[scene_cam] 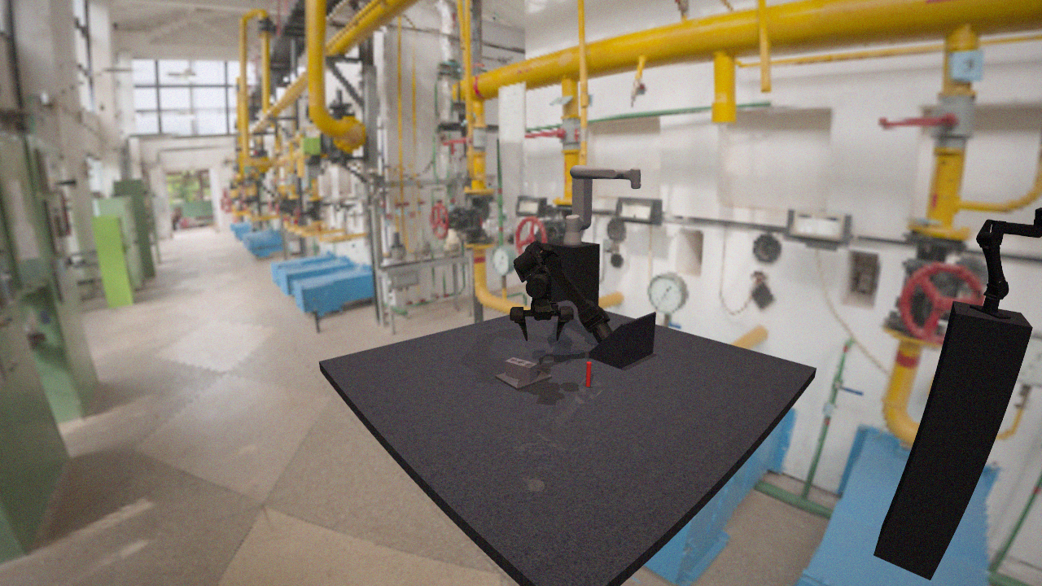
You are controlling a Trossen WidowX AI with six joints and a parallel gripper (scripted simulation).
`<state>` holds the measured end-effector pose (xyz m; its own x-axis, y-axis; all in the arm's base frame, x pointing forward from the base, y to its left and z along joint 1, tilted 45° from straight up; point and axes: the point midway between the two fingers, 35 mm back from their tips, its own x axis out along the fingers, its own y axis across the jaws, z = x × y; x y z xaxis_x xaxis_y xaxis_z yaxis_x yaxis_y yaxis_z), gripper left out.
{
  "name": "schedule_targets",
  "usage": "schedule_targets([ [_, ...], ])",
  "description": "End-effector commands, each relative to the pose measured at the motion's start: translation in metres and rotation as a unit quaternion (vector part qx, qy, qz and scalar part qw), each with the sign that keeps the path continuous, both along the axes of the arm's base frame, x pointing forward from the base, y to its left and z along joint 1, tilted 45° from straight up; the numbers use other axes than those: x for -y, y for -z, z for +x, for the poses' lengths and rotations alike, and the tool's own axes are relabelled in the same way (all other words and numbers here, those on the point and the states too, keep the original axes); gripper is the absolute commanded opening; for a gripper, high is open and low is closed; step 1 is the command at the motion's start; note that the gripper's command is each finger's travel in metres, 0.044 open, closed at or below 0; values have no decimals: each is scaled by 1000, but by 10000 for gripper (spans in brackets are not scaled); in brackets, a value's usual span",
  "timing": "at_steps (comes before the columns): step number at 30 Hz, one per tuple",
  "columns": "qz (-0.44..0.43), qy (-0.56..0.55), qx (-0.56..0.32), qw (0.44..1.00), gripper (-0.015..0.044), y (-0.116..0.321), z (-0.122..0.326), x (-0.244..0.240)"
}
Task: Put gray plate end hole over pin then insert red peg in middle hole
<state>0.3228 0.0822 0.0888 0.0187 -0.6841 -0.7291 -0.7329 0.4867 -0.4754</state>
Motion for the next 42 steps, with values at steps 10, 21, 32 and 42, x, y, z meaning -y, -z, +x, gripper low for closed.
schedule_targets([
  [10,10,379,349,857,440,56,-53,-53],
  [21,9,514,478,712,440,75,-76,-68],
  [32,8,603,568,560,440,87,-93,-76],
  [42,8,603,568,560,440,87,-93,-76],
])
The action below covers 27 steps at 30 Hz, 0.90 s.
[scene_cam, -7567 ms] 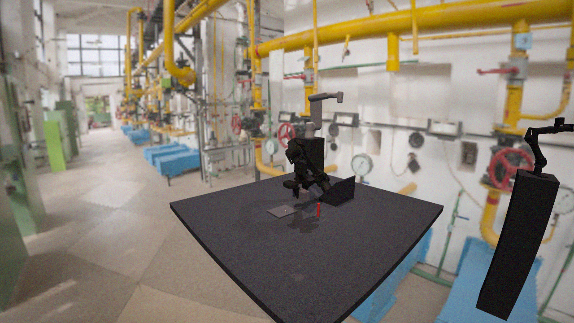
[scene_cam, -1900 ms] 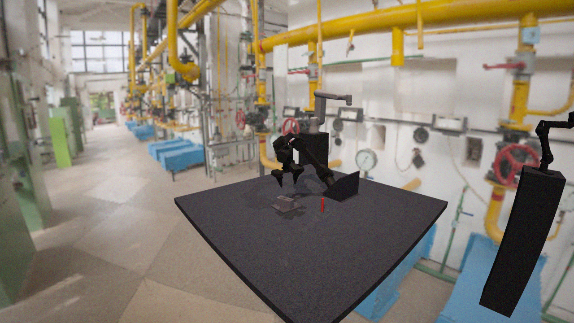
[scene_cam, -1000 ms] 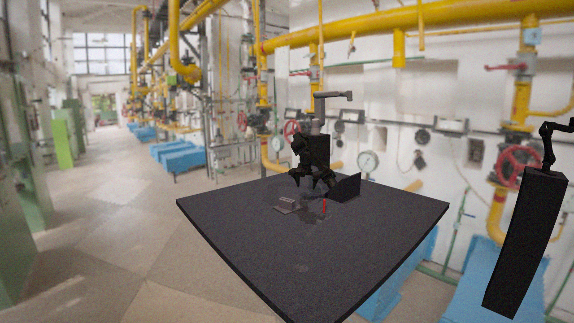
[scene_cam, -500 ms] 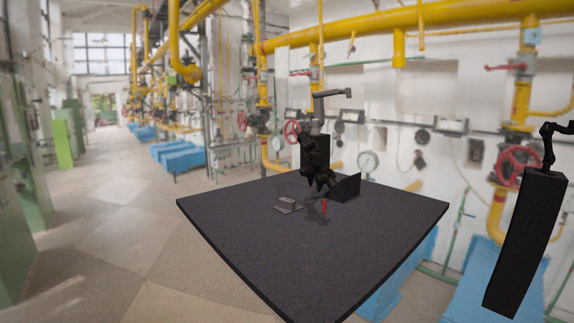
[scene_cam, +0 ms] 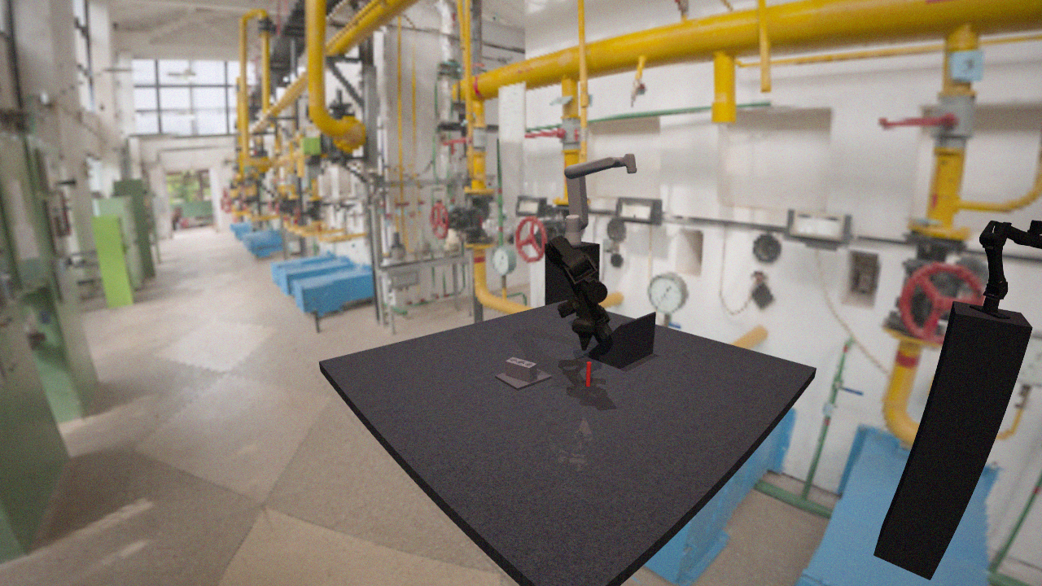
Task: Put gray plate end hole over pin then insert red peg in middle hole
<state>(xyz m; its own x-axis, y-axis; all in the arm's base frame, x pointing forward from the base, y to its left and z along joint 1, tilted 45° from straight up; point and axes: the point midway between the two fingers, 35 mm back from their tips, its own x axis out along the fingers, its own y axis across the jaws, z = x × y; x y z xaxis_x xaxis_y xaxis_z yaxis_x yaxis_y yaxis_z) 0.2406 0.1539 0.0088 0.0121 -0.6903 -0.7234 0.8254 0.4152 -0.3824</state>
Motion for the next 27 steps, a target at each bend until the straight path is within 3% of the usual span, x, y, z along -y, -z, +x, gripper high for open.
schedule_targets([
  [1,0,59,53,997,440,7,-11,-4],
  [27,-1,59,54,997,440,42,-9,29],
])
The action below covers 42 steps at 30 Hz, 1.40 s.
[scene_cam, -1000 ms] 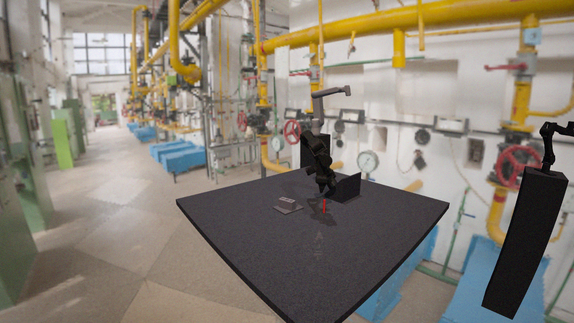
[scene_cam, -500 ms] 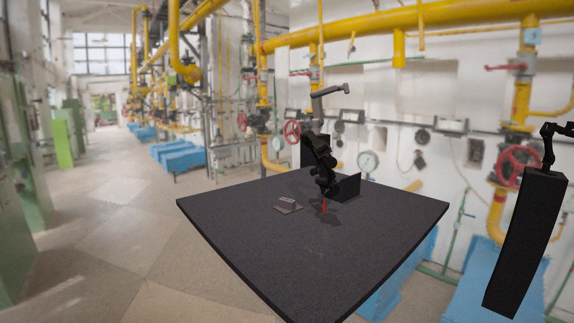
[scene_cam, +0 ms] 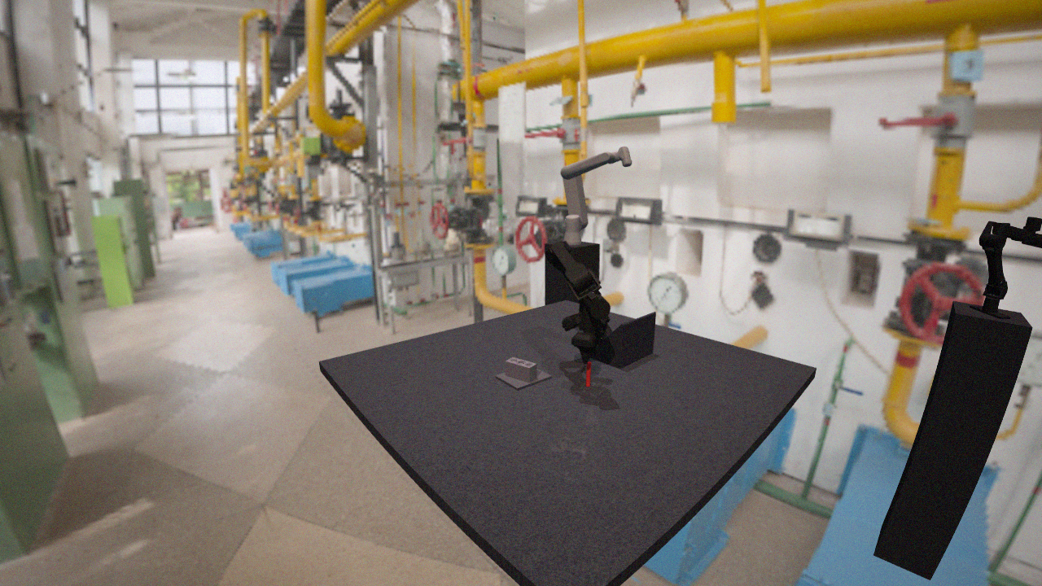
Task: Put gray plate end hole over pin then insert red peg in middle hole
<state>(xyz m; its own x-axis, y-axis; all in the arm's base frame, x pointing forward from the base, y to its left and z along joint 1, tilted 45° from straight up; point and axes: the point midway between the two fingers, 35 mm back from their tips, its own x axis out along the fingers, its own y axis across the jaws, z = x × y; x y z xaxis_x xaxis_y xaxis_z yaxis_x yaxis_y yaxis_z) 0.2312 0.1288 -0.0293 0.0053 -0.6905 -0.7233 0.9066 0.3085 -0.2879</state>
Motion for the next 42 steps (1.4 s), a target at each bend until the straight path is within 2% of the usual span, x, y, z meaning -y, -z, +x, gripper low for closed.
schedule_targets([
  [1,-1,-3,0,1000,440,5,0,5],
  [31,-3,-3,0,1000,440,38,1,38],
  [42,-3,-3,0,1000,151,38,1,38],
])
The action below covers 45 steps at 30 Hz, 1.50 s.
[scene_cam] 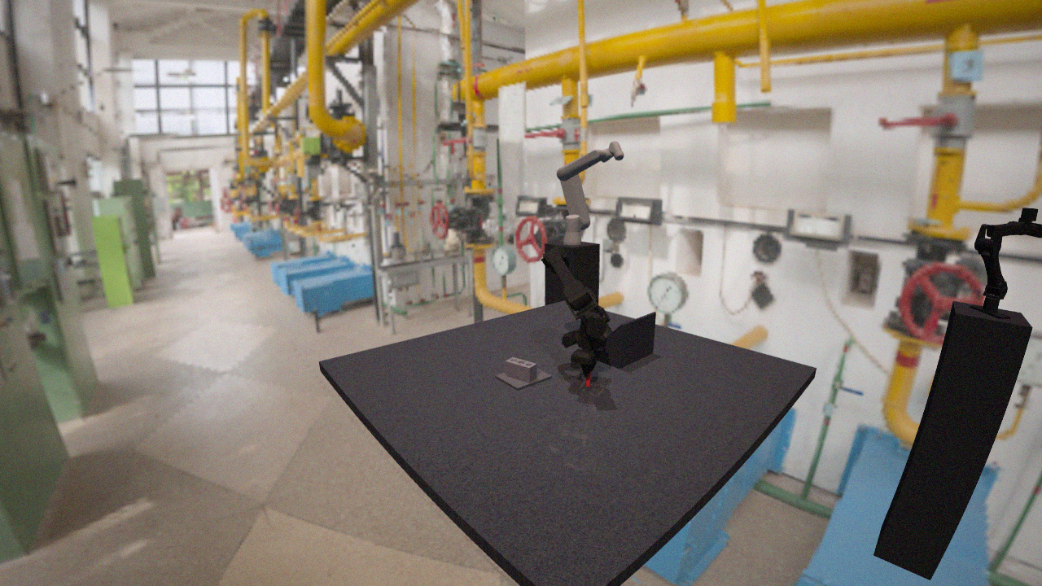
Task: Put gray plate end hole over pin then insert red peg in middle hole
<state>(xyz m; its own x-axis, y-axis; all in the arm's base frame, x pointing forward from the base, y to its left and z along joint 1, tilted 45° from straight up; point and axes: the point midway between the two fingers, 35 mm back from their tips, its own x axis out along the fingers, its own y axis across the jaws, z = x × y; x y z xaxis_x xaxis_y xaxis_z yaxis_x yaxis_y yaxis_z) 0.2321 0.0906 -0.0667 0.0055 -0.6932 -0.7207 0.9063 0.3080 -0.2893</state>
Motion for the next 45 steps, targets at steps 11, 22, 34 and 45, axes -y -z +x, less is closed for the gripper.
schedule_targets([
  [11,-1,-2,0,1000,0,0,0,0],
  [22,0,-3,0,1000,0,-12,3,-15],
  [34,2,-3,0,1000,0,-38,5,-42],
  [45,-1,-4,-3,1000,0,-50,6,-52],
])
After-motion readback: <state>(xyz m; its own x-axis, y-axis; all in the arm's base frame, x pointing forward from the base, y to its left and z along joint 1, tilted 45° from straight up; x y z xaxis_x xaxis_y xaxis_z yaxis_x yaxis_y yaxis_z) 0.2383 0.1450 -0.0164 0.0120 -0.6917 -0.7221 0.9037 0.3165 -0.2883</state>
